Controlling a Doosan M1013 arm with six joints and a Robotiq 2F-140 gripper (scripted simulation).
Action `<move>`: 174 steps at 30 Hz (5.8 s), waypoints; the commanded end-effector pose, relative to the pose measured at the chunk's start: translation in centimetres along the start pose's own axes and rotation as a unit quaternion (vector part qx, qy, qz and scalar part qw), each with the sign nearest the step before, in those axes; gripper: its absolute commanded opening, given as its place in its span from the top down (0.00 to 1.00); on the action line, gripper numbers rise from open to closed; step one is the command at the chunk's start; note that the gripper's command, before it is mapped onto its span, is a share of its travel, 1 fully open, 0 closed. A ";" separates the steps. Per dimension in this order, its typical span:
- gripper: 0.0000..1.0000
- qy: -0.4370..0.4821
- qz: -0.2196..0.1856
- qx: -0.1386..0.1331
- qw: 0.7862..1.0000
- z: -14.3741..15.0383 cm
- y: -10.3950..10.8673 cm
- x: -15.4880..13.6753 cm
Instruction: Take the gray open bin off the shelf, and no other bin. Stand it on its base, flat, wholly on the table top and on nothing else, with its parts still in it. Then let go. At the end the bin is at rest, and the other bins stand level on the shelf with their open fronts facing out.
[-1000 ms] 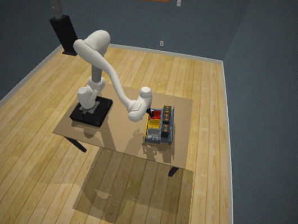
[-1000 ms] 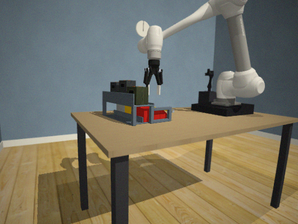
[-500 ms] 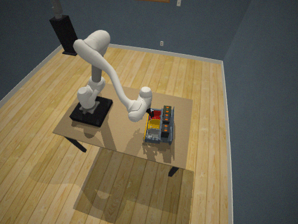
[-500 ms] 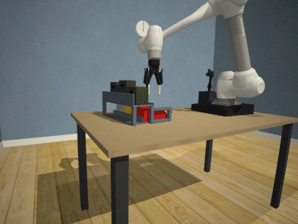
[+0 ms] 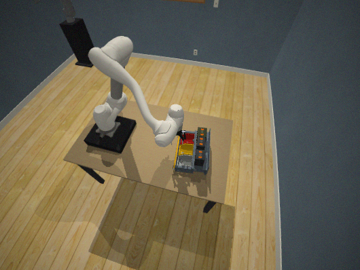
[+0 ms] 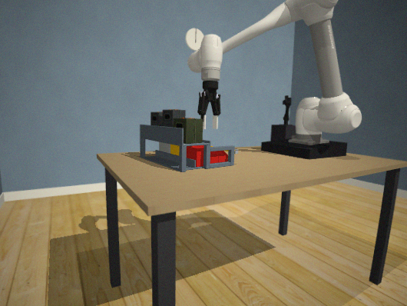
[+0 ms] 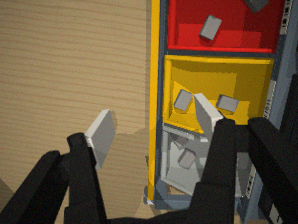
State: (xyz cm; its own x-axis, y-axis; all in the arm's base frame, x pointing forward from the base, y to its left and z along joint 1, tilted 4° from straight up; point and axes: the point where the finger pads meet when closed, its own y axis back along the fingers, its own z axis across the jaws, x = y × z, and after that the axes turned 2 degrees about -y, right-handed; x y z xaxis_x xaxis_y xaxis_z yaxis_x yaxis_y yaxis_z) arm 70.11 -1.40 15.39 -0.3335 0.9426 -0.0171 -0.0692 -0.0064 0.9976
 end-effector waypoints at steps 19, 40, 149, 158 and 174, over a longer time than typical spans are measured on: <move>0.43 0.048 0.000 0.000 0.999 0.0 0.0 0.0; 0.43 0.177 0.000 0.000 0.984 0.0 0.0 0.0; 0.43 0.866 0.000 0.000 0.500 0.0 0.0 0.0; 0.43 0.879 0.000 0.000 0.477 0.0 0.0 0.0; 0.43 0.933 0.000 0.000 0.359 0.0 0.0 0.0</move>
State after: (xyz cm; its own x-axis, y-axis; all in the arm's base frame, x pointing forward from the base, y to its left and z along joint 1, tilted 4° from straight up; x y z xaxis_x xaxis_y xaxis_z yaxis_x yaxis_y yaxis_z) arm 70.12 -1.40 15.36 -0.3859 -0.9219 -0.0327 -0.0692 -0.0064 0.9976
